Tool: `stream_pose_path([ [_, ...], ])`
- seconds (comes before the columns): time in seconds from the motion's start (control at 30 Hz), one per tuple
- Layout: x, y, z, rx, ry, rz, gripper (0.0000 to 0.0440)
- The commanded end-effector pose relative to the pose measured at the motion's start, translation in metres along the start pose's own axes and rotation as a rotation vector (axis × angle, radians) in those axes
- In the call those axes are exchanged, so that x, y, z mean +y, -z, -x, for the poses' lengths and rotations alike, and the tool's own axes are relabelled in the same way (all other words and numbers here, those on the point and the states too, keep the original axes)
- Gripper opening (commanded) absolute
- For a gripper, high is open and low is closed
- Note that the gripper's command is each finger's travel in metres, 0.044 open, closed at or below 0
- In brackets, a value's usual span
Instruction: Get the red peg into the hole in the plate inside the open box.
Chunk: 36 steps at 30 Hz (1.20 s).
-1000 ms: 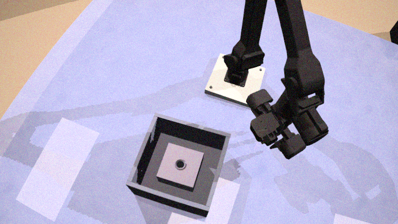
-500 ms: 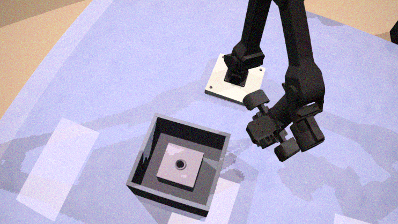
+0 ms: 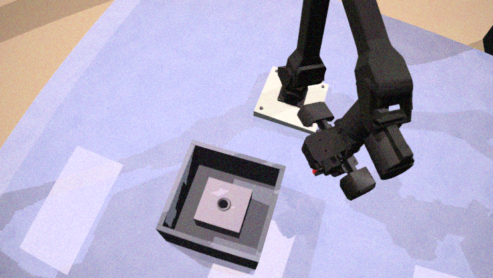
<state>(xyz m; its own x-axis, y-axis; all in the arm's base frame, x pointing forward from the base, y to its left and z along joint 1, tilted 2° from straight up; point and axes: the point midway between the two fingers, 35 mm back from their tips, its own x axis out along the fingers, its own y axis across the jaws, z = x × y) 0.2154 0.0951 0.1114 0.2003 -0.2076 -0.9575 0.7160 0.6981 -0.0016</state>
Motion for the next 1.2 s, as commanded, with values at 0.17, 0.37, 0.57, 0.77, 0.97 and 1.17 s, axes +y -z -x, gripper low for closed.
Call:
stream_pose_path([
  [0.17, -0.001, -0.041, 0.015, -0.071, -0.018, -0.101, 0.0000],
  [0.37, -0.004, -0.070, 0.015, -0.111, -0.011, -0.169, 0.0000],
  [0.57, -0.009, -0.098, 0.008, -0.141, 0.004, -0.215, 0.0000],
  [0.77, -0.013, -0.124, -0.005, -0.161, 0.015, -0.232, 0.0000],
  [0.97, -0.017, -0.146, -0.021, -0.161, 0.024, -0.223, 0.0000],
  [1.17, -0.021, -0.162, -0.038, -0.142, 0.028, -0.188, 0.0001],
])
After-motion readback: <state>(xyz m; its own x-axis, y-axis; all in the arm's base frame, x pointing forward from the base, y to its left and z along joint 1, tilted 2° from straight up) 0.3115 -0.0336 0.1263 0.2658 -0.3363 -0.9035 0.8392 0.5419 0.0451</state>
